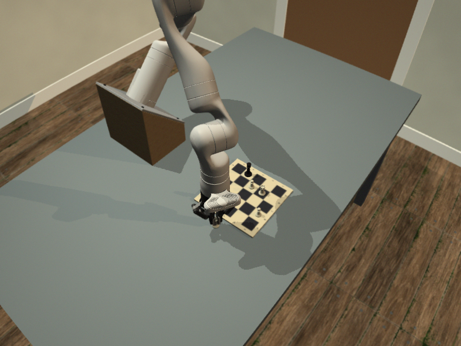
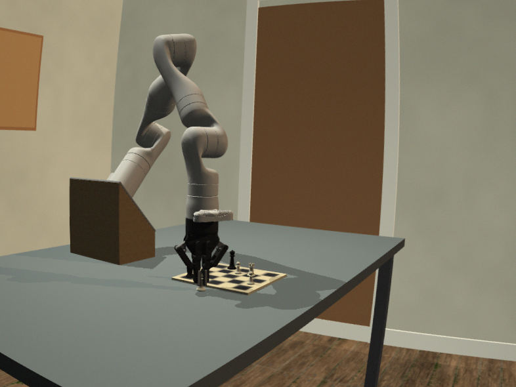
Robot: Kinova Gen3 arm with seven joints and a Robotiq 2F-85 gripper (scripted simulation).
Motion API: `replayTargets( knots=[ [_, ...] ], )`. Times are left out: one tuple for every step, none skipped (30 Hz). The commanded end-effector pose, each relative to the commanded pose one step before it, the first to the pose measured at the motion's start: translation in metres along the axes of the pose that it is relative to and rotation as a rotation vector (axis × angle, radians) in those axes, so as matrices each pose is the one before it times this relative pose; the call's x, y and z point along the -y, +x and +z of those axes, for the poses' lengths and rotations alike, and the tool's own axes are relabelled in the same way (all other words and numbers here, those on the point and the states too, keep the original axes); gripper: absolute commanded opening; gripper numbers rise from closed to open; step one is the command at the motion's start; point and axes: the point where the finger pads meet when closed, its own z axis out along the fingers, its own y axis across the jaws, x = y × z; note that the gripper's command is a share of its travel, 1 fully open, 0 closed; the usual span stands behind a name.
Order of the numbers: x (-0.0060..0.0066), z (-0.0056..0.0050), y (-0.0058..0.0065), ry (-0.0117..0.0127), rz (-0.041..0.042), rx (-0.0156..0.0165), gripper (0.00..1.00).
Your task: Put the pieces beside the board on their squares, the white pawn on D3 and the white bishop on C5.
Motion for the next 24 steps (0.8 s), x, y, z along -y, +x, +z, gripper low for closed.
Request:
replayTargets(
  knots=[
    [-0.00004, -0.00084, 0.00069, -0.00009, 0.00003, -0.00189, 0.0],
    [0.0, 0.0, 0.0, 0.0, 0.0, 0.0, 0.0],
    [0.0, 0.0, 0.0, 0.0, 0.0, 0.0, 0.0],
    [0.0, 0.0, 0.0, 0.0, 0.0, 0.0, 0.0],
    [0.0, 0.0, 0.0, 0.0, 0.0, 0.0, 0.0],
    [0.0, 0.0, 0.0, 0.0, 0.0, 0.0, 0.0],
    [0.0, 0.0, 0.0, 0.0, 0.0, 0.0, 0.0],
    [0.0, 0.0, 0.0, 0.0, 0.0, 0.0, 0.0],
    [0.0, 0.0, 0.0, 0.0, 0.0, 0.0, 0.0],
    [0.0, 0.0, 0.0, 0.0, 0.0, 0.0, 0.0],
    [0.0, 0.0, 0.0, 0.0, 0.0, 0.0, 0.0],
    [0.0, 0.0, 0.0, 0.0, 0.0, 0.0, 0.0],
    [0.0, -0.00007, 0.0, 0.0, 0.0, 0.0, 0.0],
    [0.0, -0.00048, 0.0, 0.0, 0.0, 0.0, 0.0],
    [0.0, -0.00119, 0.0, 0.0, 0.0, 0.0, 0.0],
    [0.0, -0.00211, 0.0, 0.0, 0.0, 0.0, 0.0],
    [0.0, -0.00313, 0.0, 0.0, 0.0, 0.0, 0.0],
    [0.0, -0.00418, 0.0, 0.0, 0.0, 0.0, 0.0],
    [0.0, -0.00517, 0.0, 0.0, 0.0, 0.0, 0.0],
    [0.0, -0.00606, 0.0, 0.0, 0.0, 0.0, 0.0],
    [0.0, -0.00679, 0.0, 0.0, 0.0, 0.0, 0.0],
    [0.0, -0.00732, 0.0, 0.0, 0.0, 0.0, 0.0],
    [0.0, -0.00766, 0.0, 0.0, 0.0, 0.0, 0.0],
    [0.0, -0.00779, 0.0, 0.0, 0.0, 0.0, 0.0]
  ],
)
